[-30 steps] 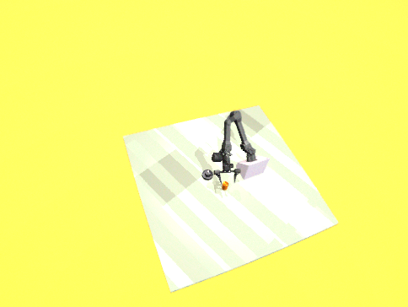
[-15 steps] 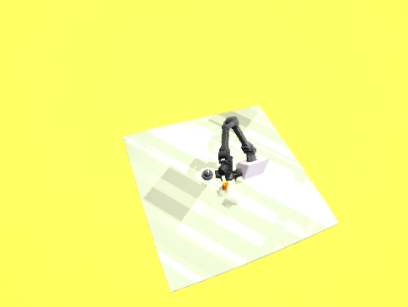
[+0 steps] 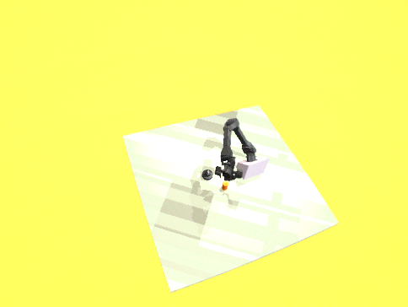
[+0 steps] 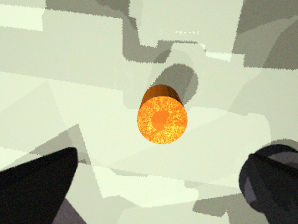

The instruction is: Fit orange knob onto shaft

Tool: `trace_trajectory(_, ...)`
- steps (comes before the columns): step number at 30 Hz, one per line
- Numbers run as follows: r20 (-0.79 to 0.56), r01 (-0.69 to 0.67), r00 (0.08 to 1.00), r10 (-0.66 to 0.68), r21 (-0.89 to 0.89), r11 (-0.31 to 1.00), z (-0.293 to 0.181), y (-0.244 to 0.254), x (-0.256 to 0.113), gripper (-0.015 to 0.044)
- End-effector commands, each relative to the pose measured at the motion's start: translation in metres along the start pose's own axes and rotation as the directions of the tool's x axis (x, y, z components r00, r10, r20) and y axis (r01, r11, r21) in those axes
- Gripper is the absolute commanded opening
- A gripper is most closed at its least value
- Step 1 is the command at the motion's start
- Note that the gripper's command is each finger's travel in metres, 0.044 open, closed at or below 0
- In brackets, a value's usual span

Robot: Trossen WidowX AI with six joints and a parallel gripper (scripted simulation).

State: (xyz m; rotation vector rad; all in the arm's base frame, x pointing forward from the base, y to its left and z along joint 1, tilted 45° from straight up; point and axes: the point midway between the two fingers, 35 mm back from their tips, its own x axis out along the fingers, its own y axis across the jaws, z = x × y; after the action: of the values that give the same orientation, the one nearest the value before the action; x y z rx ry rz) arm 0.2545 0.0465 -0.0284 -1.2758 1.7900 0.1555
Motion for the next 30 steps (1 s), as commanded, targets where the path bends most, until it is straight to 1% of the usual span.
trace_trajectory(1, -0.003, 0.005, 1.000, -0.004, 0.251, 0.968, -0.0003, -0.0005, 0.0000, 0.0440)
trace_trajectory(3, -0.003, 0.005, 1.000, -0.004, 0.432, 0.902, -0.0003, -0.0005, 0.0000, 0.0440)
trace_trajectory(6, -0.003, 0.005, 1.000, -0.004, 0.672, 0.741, -0.0003, -0.0005, 0.0000, 0.0440)
trace_trajectory(10, -0.003, 0.005, 1.000, -0.004, 0.902, 0.433, -0.0003, -0.0005, 0.0001, 0.0440)
trace_trajectory(13, -0.003, 0.004, 1.000, -0.004, 0.988, 0.157, -0.0003, -0.0005, 0.0001, 0.0440)
trace_trajectory(15, -0.003, 0.003, 1.000, -0.004, 0.999, -0.036, -0.0003, -0.0005, 0.0001, 0.0440)
trace_trajectory(17, -0.004, 0.002, 1.000, -0.004, 0.974, -0.227, -0.0003, -0.0005, 0.0002, 0.0440)
trace_trajectory(20, -0.004, 0.001, 1.000, -0.004, 0.868, -0.496, -0.0003, -0.0006, 0.0002, 0.0440)
trace_trajectory(22, -0.004, 0.000, 1.000, -0.004, 0.762, -0.648, -0.0004, -0.0006, 0.0002, 0.0440)
trace_trajectory(24, -0.004, -0.001, 1.000, -0.004, 0.677, -0.736, -0.0004, -0.0006, 0.0002, 0.0440)
trace_trajectory(25, -0.004, -0.001, 1.000, -0.004, 0.660, -0.751, -0.0004, -0.0006, 0.0002, 0.0440)
trace_trajectory(30, -0.004, -0.001, 1.000, -0.004, 0.658, -0.753, -0.0004, -0.0006, 0.0002, 0.0440)
